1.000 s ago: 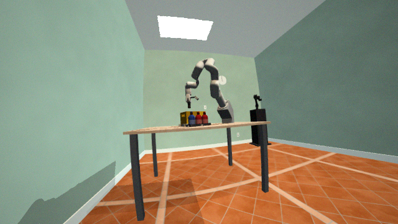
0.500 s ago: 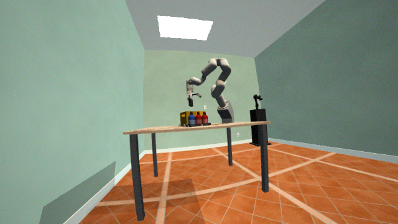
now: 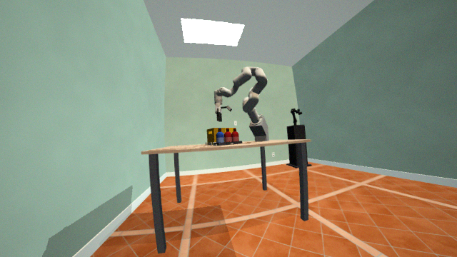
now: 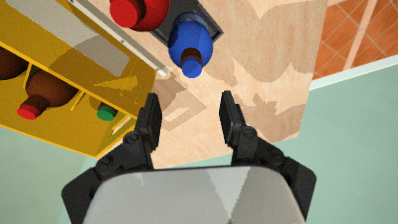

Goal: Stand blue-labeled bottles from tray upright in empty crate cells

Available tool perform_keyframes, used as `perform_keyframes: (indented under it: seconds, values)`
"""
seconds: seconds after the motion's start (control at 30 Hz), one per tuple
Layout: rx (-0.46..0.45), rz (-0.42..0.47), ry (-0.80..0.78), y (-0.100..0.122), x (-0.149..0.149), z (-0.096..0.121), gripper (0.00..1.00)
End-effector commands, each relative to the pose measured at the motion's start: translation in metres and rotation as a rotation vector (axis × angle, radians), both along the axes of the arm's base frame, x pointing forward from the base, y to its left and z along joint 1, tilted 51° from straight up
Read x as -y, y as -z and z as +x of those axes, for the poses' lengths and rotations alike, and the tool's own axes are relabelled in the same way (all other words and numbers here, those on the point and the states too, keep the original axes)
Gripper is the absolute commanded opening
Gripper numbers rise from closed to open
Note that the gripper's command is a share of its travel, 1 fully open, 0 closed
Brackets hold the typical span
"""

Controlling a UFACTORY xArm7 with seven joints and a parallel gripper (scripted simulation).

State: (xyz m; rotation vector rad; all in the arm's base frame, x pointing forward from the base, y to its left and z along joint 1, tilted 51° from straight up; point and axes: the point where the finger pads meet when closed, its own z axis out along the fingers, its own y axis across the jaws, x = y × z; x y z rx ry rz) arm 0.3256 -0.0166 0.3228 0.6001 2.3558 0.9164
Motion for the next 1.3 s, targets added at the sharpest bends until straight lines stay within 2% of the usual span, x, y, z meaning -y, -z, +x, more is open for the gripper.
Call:
perform_keyframes:
  seconds: [0.0, 0.7, 1.27]
  values:
    - [0.003, -0.001, 0.001, -0.001, 0.001, 0.0, 0.65]
    - [0.003, -0.001, 0.001, 0.0, 0.0, 0.001, 0.65]
    - [0.003, -0.001, 0.001, 0.009, -0.007, 0.011, 0.65]
